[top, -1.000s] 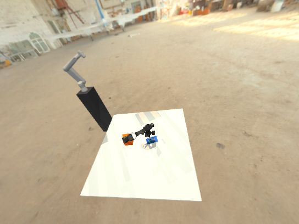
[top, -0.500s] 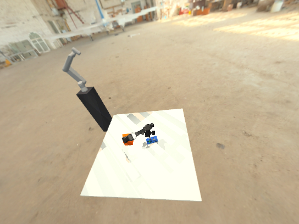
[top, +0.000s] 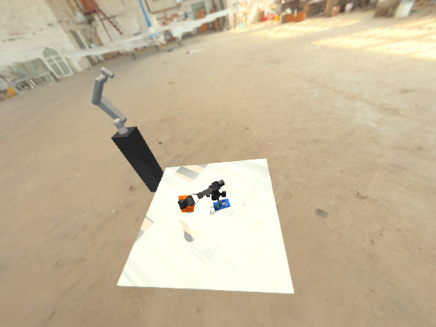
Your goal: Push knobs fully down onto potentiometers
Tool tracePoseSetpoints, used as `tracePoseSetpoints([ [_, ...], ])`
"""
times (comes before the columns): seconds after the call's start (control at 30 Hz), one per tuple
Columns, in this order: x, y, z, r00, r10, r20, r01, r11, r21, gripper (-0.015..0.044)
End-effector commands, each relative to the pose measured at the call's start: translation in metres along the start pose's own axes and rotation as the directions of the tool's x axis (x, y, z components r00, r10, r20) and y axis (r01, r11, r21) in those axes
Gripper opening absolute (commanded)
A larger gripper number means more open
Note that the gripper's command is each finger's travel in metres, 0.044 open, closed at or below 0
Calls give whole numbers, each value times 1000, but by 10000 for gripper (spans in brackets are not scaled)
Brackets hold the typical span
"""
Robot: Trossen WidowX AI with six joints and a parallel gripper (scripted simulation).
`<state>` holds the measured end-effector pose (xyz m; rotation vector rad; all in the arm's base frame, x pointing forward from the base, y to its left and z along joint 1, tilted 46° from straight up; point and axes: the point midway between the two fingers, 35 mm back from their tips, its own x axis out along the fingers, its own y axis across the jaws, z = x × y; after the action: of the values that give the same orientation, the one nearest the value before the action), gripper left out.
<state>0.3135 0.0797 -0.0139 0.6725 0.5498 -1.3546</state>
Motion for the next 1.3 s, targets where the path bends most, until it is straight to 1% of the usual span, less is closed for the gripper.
tracePoseSetpoints([
  [0.0,3,1,1,1000,2,3,-2,1000,3,0],
  [1.27,14,1,1,1000,2,4,-2,1000,3,0],
])
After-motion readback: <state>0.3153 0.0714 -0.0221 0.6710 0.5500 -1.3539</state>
